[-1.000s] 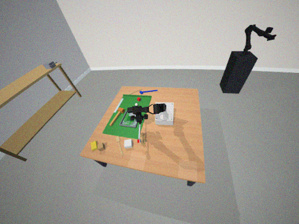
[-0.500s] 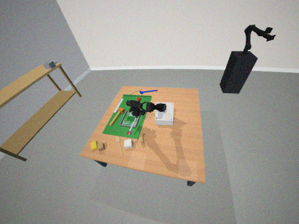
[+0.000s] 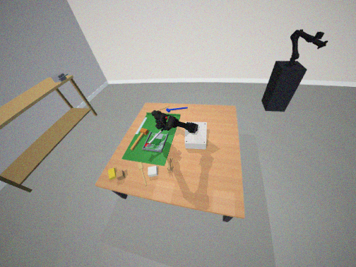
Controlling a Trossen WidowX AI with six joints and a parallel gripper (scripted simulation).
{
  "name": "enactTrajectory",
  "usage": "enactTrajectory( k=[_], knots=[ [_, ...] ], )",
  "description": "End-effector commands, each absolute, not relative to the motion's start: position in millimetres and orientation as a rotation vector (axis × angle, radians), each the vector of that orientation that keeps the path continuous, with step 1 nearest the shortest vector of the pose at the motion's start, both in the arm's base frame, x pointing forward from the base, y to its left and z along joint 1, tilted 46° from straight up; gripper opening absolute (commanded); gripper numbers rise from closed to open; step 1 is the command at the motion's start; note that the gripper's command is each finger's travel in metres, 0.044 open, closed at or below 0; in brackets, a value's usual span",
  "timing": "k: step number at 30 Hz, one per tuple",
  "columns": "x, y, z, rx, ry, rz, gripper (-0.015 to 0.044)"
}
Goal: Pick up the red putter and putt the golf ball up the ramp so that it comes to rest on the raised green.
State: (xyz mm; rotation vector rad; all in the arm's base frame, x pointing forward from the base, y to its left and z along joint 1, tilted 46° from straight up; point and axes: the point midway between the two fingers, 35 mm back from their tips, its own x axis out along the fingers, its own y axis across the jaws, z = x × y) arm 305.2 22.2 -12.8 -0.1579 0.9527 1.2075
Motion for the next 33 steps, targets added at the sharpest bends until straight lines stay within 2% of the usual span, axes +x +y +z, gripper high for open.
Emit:
enactTrajectory(
  k=[1,16,33],
  knots=[
    [306.7,0.6,-28.8,-0.093,1.020,1.145,0.0000],
    [285.3,-78.3,-94.7,0.178,1.257,0.911,0.0000],
    [224.1,-142.3,-169.1,0.518,1.464,0.669,0.0000]
  ],
)
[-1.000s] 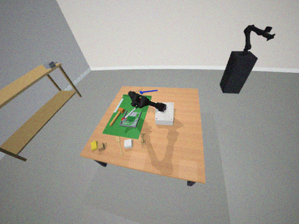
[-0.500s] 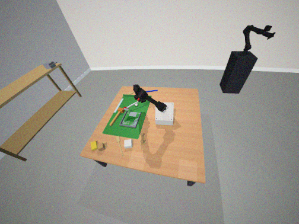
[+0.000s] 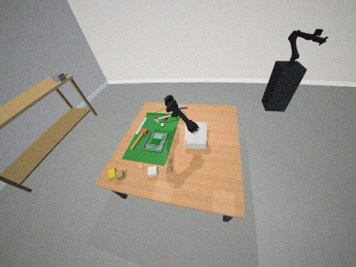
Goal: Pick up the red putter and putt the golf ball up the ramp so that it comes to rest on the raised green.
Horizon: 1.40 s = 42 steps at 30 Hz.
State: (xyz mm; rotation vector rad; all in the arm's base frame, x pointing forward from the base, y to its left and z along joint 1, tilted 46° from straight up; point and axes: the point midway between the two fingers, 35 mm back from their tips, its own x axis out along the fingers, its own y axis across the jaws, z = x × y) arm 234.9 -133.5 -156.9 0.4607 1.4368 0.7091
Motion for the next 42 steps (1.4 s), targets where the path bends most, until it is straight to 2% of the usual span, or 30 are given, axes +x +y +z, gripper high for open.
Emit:
enactTrajectory(
  k=[1,7,17,42],
  knots=[
    [219.6,-144.9,-173.3,0.539,1.474,0.656,0.0000],
    [198.6,-154.4,-192.1,0.633,1.518,0.599,0.0000],
    [197.7,-126.5,-219.5,0.633,1.517,0.601,0.0000],
    [196.8,-104.0,-241.3,0.634,1.516,0.602,0.0000]
  ],
)
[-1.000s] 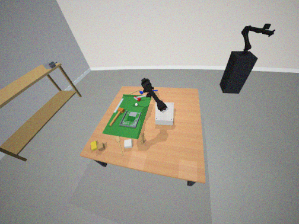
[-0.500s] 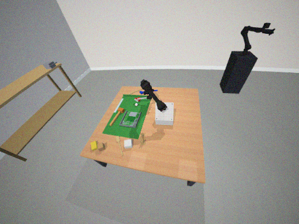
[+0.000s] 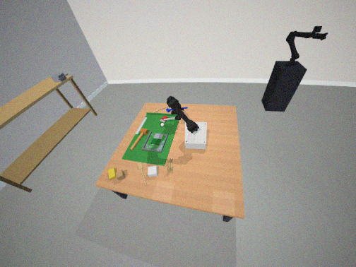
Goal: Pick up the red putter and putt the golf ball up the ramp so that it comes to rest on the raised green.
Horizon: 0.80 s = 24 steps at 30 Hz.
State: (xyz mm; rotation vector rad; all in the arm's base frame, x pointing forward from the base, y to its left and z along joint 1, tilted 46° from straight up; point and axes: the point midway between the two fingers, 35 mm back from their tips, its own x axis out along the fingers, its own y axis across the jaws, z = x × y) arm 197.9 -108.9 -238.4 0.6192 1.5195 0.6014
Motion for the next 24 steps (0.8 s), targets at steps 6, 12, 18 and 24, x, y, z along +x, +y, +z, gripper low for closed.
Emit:
enactTrajectory(
  k=[6,12,18,24],
  knots=[
    [197.4,-107.0,-239.7,0.620,1.521,0.603,0.0000],
    [197.4,-107.3,-240.2,0.621,1.520,0.603,0.0000],
    [196.5,-113.3,-249.9,0.632,1.516,0.601,0.0000],
    [196.4,-111.7,-248.1,0.633,1.519,0.601,0.0000]
  ],
)
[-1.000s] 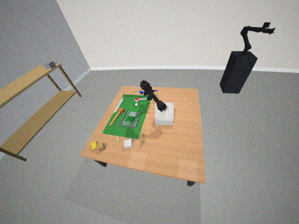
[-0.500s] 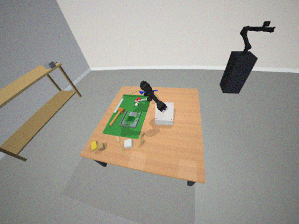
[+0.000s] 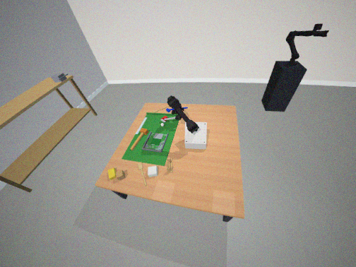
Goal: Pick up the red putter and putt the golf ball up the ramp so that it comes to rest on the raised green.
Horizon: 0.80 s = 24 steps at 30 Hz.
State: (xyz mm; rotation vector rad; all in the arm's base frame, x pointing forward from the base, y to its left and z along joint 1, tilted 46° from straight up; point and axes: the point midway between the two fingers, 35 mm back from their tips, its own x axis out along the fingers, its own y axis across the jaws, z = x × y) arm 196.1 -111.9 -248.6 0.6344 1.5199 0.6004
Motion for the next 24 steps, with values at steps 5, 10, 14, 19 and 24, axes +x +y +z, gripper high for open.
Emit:
enactTrajectory(
  k=[5,10,14,19,24],
  knots=[
    [204.2,-84.0,-218.8,0.633,1.519,0.597,0.0000],
    [203.3,-38.6,-176.8,0.639,1.517,0.604,0.0000],
    [200.3,-25.4,-165.3,0.642,1.516,0.608,0.0000],
    [201.6,-33.3,-158.7,0.641,1.516,0.607,0.0000],
    [203.1,-56.6,-136.9,0.640,1.517,0.605,0.0000]
  ],
)
